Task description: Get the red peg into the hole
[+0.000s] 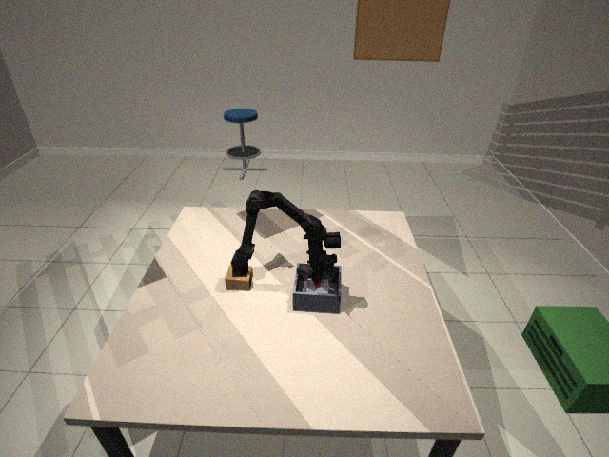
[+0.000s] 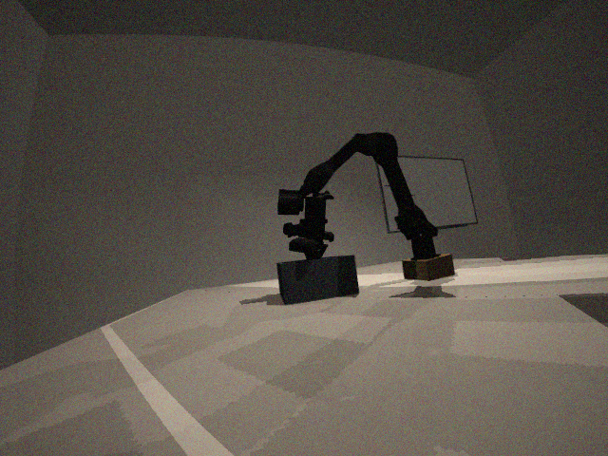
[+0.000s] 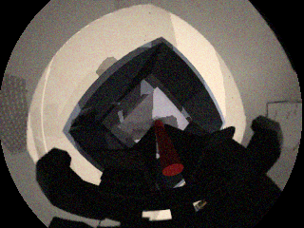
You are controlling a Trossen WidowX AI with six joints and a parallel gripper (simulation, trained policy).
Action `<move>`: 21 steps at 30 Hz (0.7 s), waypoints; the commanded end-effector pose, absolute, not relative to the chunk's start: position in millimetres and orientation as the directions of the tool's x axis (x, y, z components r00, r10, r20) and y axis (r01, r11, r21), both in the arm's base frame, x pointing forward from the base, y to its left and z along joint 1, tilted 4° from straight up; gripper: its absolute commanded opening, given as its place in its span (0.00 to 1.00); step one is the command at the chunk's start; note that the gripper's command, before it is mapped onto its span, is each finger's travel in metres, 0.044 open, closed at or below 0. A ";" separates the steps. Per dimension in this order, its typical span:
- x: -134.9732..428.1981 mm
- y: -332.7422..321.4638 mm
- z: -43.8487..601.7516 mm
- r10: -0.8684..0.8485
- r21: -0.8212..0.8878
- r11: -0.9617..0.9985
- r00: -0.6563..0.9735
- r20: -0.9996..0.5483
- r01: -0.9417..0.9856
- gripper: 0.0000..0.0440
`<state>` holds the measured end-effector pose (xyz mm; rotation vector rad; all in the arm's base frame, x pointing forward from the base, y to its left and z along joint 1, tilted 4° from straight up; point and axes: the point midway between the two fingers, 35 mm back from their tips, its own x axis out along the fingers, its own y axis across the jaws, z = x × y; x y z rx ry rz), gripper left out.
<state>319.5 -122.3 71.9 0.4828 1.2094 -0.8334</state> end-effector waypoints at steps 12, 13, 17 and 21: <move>346.1 -137.0 71.5 -0.223 -0.050 0.689 0.146 -0.964 0.723 0.80; 349.4 -137.7 73.4 -0.218 -0.044 0.693 0.150 -0.964 0.720 0.86; 363.9 -138.7 83.2 -0.192 -0.012 0.709 0.176 -0.966 0.705 1.00; 377.0 -138.5 92.5 -0.159 0.017 0.730 0.194 -0.968 0.684 1.00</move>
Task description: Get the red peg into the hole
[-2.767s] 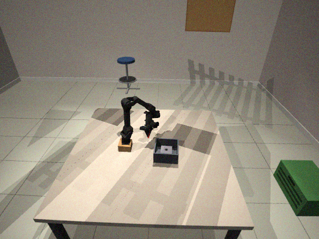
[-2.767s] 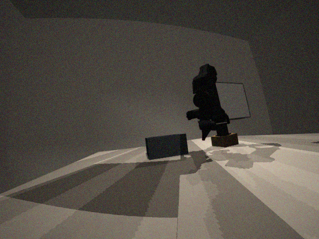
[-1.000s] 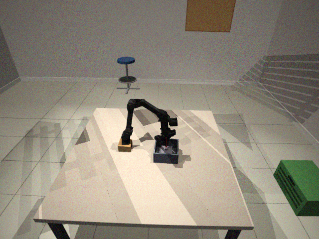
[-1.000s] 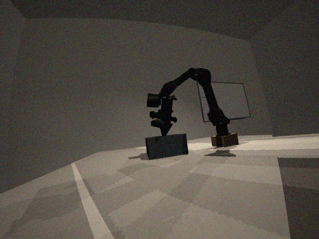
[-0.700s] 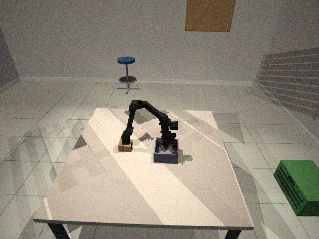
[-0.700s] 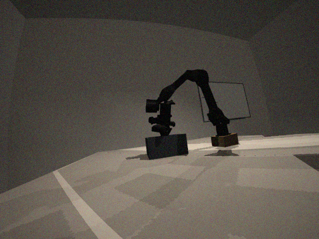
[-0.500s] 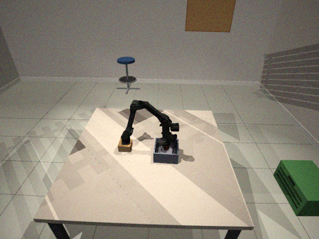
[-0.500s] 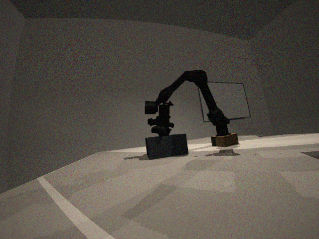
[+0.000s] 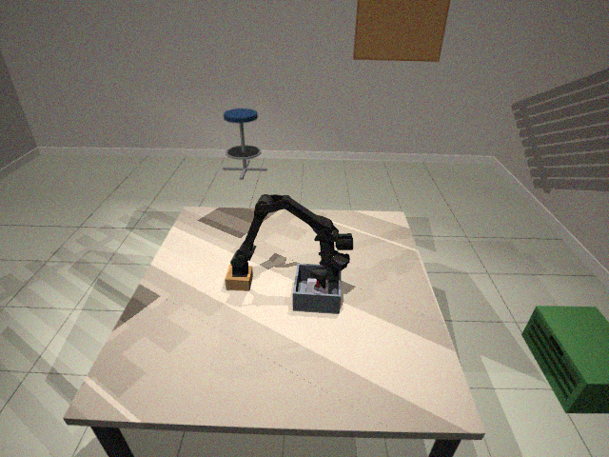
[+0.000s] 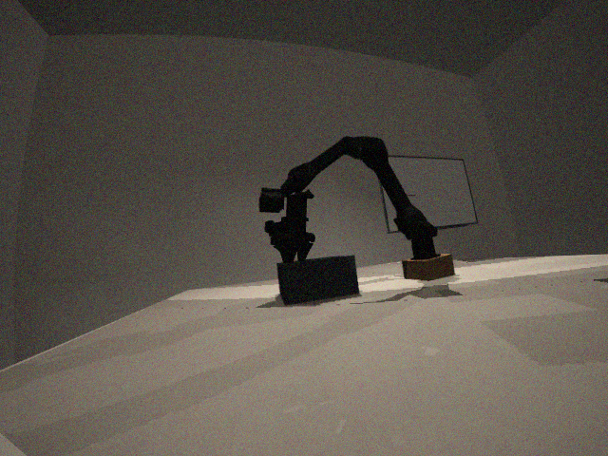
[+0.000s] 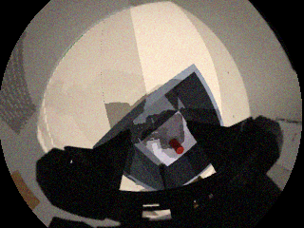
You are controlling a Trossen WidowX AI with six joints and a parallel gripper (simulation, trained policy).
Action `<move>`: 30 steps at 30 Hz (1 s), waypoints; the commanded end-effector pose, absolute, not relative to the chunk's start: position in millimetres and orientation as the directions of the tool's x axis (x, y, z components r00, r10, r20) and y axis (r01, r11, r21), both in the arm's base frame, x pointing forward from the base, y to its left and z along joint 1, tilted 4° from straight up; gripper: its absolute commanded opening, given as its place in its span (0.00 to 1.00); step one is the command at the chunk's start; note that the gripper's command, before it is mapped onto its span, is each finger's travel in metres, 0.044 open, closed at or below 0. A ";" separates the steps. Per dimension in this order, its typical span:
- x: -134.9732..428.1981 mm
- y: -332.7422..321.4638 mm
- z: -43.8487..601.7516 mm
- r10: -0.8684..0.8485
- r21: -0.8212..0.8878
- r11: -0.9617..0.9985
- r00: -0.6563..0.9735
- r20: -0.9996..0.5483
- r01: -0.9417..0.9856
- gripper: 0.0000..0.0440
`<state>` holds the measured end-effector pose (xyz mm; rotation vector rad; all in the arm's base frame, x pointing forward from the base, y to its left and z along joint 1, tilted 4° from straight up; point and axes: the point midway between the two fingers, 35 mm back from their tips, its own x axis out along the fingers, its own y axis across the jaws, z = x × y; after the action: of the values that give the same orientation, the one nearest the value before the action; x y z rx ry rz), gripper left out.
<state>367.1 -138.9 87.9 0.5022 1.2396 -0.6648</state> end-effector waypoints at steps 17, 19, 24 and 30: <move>424.1 -123.4 131.9 -0.074 0.128 0.765 0.285 -0.956 0.631 1.00; 424.2 -123.3 132.0 -0.074 0.129 0.765 0.285 -0.956 0.630 1.00; 424.8 -123.1 132.4 -0.074 0.130 0.766 0.287 -0.955 0.629 1.00; 424.8 -123.1 132.4 -0.074 0.130 0.766 0.287 -0.955 0.629 1.00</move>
<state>373.5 -141.7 101.2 0.5228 1.3898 -0.6179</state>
